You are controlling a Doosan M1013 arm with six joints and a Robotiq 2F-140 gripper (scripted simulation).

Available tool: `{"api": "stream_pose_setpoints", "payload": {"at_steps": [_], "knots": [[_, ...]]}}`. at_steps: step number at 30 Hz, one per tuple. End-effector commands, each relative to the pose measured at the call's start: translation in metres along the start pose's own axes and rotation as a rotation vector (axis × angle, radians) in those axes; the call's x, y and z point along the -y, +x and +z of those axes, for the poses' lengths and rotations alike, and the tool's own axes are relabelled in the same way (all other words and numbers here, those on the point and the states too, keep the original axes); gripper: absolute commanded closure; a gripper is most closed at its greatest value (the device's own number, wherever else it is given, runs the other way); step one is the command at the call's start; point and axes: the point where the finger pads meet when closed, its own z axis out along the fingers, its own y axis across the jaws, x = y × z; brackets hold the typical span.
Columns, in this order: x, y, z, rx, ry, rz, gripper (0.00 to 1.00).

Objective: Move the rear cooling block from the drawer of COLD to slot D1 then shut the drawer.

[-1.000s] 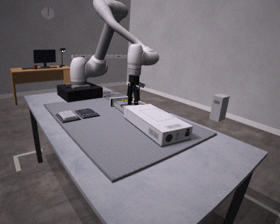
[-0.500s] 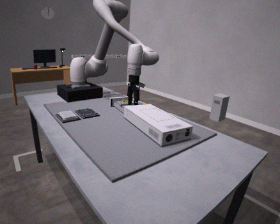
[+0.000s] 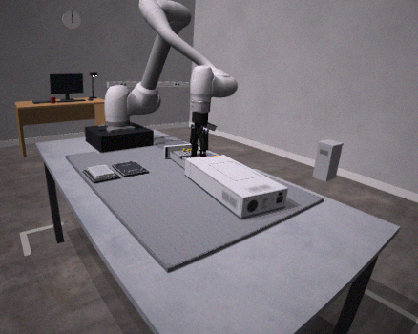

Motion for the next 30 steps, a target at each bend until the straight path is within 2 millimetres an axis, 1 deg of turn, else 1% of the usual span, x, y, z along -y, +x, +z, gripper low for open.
{"api": "stream_pose_setpoints", "payload": {"at_steps": [1,13,15,17,30], "knots": [[-0.0005,-0.0013,0.0005,0.000,-0.001,0.001,0.69],[-0.0005,-0.0013,0.0005,0.000,-0.001,0.001,0.87],[-0.0005,-0.0013,0.0005,0.000,-0.001,0.001,0.87],[-0.0005,-0.0013,0.0005,0.000,-0.001,0.001,0.90],[-0.0005,-0.0013,0.0005,0.000,-0.001,0.001,0.90]]}}
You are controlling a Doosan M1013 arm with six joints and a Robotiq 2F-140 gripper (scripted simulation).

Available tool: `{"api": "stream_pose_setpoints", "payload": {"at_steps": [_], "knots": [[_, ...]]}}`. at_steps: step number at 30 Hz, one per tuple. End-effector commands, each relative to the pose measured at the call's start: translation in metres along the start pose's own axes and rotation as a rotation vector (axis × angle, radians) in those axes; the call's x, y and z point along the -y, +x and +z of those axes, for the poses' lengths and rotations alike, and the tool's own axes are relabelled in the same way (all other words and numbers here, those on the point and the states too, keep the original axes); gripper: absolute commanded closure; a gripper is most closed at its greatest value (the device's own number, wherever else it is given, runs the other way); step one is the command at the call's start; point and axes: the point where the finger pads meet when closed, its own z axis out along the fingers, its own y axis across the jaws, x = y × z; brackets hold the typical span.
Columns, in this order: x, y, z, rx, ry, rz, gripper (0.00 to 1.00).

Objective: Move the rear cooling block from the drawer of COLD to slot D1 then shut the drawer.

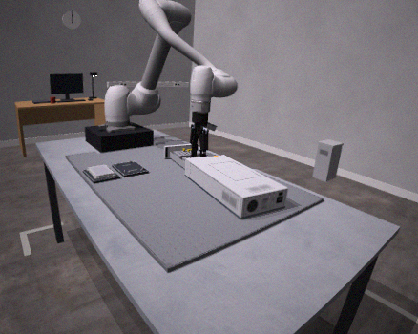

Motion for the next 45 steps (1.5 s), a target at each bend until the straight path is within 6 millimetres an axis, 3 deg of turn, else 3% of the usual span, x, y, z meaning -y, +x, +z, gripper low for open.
{"api": "stream_pose_setpoints", "payload": {"at_steps": [1,45], "knots": [[0.000,-0.001,0.001,0.000,-0.001,0.001,0.90],[-0.003,-0.002,-0.011,0.000,-0.003,0.000,0.90]]}}
